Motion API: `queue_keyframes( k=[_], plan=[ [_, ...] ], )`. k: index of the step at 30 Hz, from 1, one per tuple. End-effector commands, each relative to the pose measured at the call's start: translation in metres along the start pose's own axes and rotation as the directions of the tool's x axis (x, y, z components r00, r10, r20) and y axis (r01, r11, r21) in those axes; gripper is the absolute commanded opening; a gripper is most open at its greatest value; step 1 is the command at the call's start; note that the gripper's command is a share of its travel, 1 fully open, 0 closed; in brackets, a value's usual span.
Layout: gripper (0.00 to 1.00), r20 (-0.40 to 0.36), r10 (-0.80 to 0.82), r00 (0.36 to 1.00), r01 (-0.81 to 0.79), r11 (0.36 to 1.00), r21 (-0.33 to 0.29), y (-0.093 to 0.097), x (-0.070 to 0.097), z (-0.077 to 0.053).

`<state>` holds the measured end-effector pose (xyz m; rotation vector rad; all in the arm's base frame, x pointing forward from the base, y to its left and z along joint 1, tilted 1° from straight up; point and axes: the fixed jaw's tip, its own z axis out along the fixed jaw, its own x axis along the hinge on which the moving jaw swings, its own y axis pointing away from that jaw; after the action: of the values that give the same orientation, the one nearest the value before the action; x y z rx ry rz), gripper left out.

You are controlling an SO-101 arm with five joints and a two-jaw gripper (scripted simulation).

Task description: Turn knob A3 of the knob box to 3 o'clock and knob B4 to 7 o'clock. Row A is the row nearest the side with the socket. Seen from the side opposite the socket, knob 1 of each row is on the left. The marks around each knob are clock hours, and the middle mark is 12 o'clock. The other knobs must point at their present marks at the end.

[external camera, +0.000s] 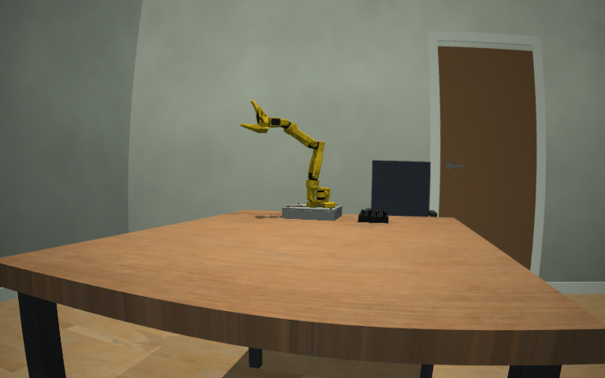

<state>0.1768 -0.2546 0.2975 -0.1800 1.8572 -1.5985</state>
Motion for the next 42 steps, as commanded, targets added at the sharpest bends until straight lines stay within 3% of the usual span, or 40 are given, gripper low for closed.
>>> queue_keyframes(
  k=[1,8,10,12,20,25,27,31,35,42],
  plan=[
    [0.4,-0.016,0.001,1.0,-0.002,0.999,-0.038,0.008,0.003,-0.003],
    [0.4,-0.089,-0.008,0.996,-0.011,0.978,-0.208,0.044,0.019,-0.016],
    [0.4,-0.089,-0.008,0.996,-0.011,0.978,-0.208,0.044,0.019,-0.016],
    [0.4,-0.119,-0.016,0.993,-0.018,0.961,-0.277,0.06,0.026,-0.023],
    [0.4,-0.244,-0.076,0.967,-0.079,0.819,-0.569,0.131,0.056,-0.07],
    [0.4,-0.303,-0.129,0.944,-0.131,0.696,-0.706,0.169,0.073,-0.104],
    [0.4,-0.303,-0.129,0.944,-0.131,0.696,-0.706,0.169,0.073,-0.104],
    [0.4,-0.332,-0.166,0.929,-0.168,0.611,-0.774,0.191,0.082,-0.127],
    [0.4,-0.348,-0.19,0.918,-0.191,0.556,-0.809,0.203,0.087,-0.142],
    [0.4,-0.353,-0.2,0.914,-0.202,0.531,-0.823,0.208,0.089,-0.149]
  ],
)
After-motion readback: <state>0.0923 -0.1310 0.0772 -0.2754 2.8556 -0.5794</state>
